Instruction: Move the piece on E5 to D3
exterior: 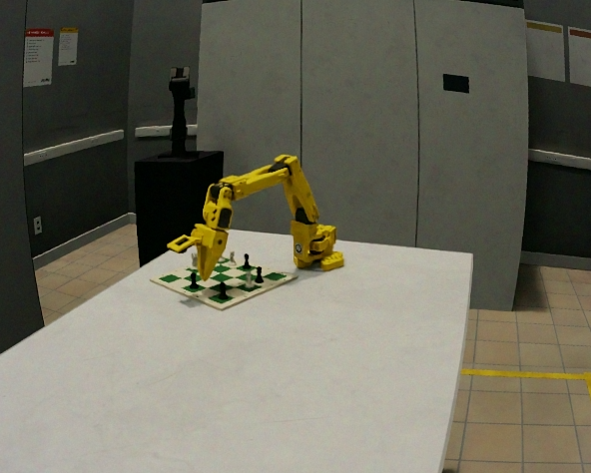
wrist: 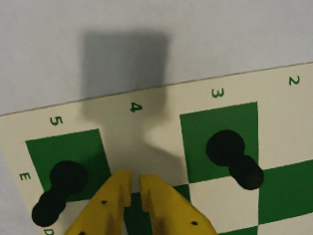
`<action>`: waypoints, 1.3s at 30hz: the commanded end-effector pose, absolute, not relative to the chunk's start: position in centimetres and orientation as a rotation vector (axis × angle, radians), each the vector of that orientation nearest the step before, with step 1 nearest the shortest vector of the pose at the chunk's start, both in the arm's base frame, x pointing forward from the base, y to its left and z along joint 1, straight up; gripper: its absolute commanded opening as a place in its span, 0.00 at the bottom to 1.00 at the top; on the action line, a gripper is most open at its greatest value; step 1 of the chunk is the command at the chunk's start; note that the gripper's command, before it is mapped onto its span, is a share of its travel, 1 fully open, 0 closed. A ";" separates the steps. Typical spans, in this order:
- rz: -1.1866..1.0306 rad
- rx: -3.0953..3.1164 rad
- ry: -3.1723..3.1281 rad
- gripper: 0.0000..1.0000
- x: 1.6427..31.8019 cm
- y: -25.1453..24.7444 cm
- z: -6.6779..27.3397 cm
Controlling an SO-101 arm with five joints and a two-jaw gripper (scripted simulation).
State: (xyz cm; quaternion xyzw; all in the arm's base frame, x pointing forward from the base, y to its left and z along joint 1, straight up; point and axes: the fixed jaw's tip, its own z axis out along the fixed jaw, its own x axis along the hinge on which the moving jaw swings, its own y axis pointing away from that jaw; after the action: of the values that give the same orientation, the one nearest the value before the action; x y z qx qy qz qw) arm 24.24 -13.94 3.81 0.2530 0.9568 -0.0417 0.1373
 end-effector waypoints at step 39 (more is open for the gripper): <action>-0.118 0.722 2.766 0.00 24.0 -13.4 2.5</action>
State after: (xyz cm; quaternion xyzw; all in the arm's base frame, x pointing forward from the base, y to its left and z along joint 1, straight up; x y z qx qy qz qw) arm 23.96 -13.77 2.37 0.2529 0.9569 -0.0415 0.1368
